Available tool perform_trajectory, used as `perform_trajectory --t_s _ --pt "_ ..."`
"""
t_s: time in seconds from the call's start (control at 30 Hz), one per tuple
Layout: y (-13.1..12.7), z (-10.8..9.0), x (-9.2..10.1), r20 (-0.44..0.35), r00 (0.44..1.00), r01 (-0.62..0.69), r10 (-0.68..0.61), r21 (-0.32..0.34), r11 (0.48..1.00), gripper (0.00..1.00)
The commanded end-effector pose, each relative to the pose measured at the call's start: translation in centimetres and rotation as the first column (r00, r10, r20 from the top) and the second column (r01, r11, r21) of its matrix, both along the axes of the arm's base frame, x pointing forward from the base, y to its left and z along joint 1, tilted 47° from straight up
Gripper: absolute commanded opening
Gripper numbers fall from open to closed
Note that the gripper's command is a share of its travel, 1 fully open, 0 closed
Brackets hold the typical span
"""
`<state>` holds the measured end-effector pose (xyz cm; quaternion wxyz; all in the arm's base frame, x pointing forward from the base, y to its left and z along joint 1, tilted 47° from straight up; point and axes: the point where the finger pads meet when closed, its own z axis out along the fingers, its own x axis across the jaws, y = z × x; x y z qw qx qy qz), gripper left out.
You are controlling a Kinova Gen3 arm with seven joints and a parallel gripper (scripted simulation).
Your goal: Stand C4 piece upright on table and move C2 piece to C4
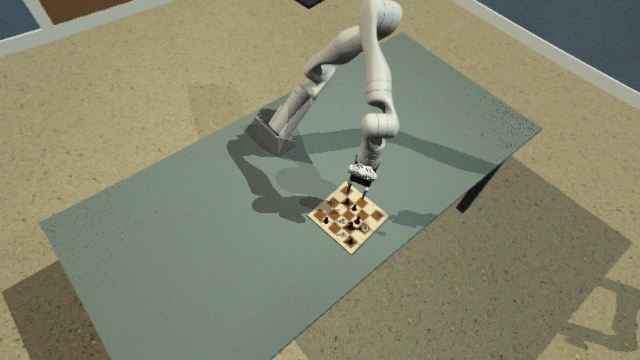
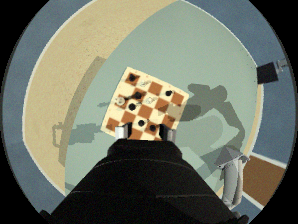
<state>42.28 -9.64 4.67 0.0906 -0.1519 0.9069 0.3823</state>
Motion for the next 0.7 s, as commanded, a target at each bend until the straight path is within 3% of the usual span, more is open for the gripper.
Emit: perform_trajectory --t_s 0.0,0.07,0.2,0.47,0.57,0.67 --pt "-0.2 -0.8 -0.3 0.1 0.992 -0.08 0.081 -0.011 0.997 1.0" --pt "-0.2 -0.8 -0.3 0.1 0.992 -0.08 0.081 -0.011 0.997 1.0" --pt "0.3 -1.0 -0.1 0.227 0.953 -0.197 0.201 -0.04 0.98 1.0" --pt "1.1 -1.0 0.3 0.427 0.816 -0.373 0.39 -0.128 0.919 1.0" --pt "1.3 -1.0 0.5 0.477 0.762 -0.414 0.437 -0.16 0.896 1.0" --pt "1.4 -1.0 0.5 0.491 0.746 -0.425 0.45 -0.17 0.889 1.0"
